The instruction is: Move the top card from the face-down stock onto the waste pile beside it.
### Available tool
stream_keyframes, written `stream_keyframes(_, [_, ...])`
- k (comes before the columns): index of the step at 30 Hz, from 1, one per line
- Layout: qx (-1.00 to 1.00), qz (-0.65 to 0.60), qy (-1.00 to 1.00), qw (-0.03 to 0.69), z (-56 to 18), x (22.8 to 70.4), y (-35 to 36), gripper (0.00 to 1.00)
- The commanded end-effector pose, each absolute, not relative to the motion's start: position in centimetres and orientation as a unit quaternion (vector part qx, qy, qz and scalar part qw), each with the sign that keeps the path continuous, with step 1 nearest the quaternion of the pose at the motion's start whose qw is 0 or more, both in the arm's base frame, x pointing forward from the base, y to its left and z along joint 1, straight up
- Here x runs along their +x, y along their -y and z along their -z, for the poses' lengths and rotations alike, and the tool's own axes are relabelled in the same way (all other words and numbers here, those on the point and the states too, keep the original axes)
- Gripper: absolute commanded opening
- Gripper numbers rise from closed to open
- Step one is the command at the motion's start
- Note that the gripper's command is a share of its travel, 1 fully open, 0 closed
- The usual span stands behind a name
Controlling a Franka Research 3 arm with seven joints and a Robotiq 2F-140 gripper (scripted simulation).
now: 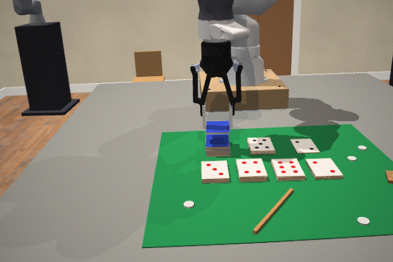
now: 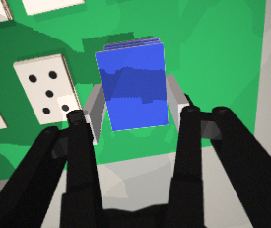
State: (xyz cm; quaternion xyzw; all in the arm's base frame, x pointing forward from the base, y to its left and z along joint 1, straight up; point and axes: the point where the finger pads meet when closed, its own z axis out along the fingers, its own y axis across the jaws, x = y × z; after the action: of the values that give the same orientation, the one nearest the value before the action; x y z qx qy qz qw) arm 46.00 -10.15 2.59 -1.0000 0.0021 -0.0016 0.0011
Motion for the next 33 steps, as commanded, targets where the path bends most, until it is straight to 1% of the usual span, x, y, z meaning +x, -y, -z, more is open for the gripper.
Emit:
stream_keyframes(1, [-1.000,0.000,-0.004,0.001,-2.6,45.8,10.2,0.43])
stream_keyframes(12, [-1.000,0.000,-0.003,0.001,-2.6,45.7,9.0,0.43])
stream_keyframes(26, [-1.000,0.000,0.008,0.001,-2.6,45.1,1.4,0.43])
stream_keyframes(33, [-1.000,0.000,0.011,0.001,-2.6,44.9,-0.7,0.43])
